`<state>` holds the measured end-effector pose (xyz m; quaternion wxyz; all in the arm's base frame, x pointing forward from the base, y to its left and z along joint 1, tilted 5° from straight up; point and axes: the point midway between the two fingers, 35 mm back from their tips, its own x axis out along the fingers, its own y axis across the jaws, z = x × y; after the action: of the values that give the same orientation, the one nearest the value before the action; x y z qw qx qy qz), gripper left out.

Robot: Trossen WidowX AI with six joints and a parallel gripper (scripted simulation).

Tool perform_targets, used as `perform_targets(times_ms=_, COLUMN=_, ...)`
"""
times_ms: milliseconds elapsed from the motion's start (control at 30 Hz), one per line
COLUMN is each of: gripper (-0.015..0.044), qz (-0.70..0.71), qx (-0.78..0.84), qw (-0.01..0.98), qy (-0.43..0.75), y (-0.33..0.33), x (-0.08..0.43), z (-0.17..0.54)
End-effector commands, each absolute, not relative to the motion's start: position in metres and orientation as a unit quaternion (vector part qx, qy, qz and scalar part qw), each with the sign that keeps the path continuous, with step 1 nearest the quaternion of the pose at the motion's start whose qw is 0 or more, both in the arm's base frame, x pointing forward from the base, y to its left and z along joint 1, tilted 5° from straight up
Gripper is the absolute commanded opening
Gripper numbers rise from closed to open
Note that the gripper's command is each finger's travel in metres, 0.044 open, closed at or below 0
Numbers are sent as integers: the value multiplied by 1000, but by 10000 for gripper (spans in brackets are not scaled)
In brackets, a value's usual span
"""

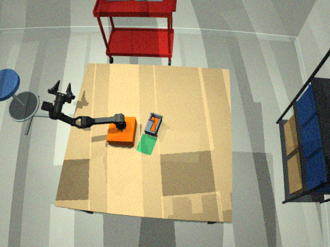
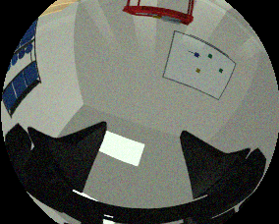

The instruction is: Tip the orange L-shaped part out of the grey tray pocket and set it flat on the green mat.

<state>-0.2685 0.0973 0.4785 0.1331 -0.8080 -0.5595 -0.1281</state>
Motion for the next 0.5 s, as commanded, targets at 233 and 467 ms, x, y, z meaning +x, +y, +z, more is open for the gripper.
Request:
perform_targets(times_ms=233, gripper=190, qz=-1, qx=-800, qw=314, qy=-510, y=97, x=-186, z=514)
perform_targets(times_ms=467, gripper=180, qz=99, qx=-751, qw=488, qy=-433, y=89, x=-97, z=536)
